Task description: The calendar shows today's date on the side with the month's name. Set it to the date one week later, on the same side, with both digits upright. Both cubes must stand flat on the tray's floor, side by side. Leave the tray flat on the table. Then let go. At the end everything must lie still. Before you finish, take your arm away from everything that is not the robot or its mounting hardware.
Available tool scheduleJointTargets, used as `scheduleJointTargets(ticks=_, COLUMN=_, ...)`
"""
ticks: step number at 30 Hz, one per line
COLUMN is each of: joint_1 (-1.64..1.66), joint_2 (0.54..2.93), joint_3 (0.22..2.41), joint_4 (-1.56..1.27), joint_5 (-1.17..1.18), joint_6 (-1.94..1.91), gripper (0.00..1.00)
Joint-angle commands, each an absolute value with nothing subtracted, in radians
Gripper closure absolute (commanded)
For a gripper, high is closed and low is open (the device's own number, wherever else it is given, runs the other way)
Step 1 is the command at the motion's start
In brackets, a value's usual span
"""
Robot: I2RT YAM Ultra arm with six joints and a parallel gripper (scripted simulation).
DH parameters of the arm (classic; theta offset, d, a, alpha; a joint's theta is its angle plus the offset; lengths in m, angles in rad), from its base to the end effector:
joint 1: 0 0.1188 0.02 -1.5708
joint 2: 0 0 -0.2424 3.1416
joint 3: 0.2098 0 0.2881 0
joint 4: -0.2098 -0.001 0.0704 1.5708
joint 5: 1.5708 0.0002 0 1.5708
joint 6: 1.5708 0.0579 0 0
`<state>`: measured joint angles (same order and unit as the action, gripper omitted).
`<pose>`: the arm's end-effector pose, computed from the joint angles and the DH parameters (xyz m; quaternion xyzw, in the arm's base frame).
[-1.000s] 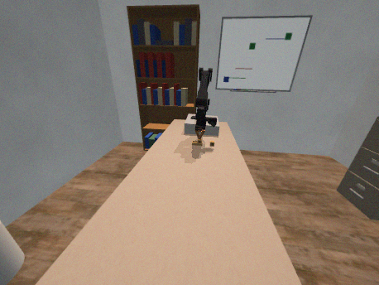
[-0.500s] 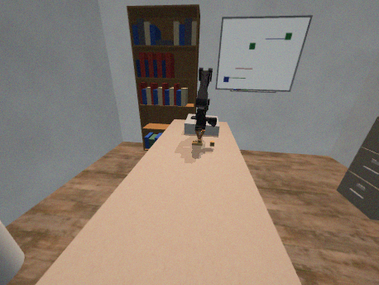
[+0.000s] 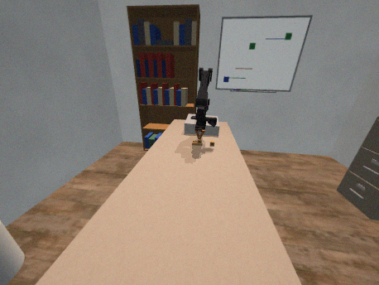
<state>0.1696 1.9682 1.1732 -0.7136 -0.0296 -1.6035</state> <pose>0.3561 0.0637 0.0551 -0.7747 0.6314 -0.0093 0.0332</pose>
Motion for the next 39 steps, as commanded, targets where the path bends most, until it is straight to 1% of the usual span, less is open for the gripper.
scheduleJointTargets(ticks=1, joint_1=0.171, joint_2=1.962, joint_3=1.176, joint_4=-0.713, joint_5=-0.037, joint_6=-1.602, gripper=0.55)
scheduleJointTargets(ticks=39, joint_1=0.174, joint_2=1.96, joint_3=1.174, joint_4=-0.712, joint_5=-0.037, joint_6=-1.599, gripper=0.55)
